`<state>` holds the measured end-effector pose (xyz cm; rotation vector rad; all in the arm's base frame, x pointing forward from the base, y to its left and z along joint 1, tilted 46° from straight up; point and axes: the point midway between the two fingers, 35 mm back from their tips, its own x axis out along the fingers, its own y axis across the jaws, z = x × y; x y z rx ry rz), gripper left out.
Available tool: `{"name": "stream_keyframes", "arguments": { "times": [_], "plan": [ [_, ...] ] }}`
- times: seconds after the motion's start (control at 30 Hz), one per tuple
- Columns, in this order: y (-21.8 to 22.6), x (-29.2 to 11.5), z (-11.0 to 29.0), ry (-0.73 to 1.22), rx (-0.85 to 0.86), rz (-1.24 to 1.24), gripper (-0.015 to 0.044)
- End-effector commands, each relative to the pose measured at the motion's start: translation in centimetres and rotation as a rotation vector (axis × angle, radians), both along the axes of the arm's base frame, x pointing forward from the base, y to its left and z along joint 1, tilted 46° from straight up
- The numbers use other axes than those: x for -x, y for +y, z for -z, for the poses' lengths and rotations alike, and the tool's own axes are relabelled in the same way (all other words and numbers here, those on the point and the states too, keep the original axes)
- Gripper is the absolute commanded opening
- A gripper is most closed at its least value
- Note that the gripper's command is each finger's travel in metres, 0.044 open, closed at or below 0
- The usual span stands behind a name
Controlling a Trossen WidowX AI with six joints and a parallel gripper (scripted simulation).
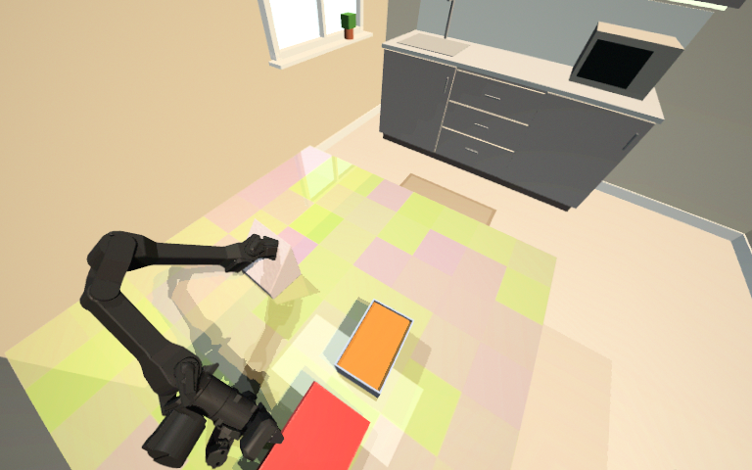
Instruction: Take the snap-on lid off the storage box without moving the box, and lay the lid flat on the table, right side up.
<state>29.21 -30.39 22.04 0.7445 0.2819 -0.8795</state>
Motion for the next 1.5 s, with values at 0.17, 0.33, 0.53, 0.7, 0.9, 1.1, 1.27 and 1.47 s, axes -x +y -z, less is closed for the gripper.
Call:
{"name": "stream_keyframes", "arguments": {
  "times": [0.17,0.33,0.53,0.7,0.9,1.1,1.27,1.47],
  "plan": [
    [-0.2,-0.2,0.4,-0.003,0.003,-0.018,0.0],
    [-0.5,-0.1,0.7,-0.003,0.003,-0.018,0.0],
    [-0.8,0.0,1.0,-0.003,0.003,-0.018,0.0],
    [-1.1,0.0,1.3,-0.003,0.003,-0.018,0.0],
    [-1.4,0.1,1.6,-0.003,0.004,-0.018,0.0],
    [-1.8,0.2,1.9,-0.003,0.004,-0.018,0.0],
    [-2.1,0.3,2.2,-0.003,0.004,-0.018,0.0],
    [-2.4,0.4,2.5,-0.003,0.004,-0.018,0.0]
  ]
}}
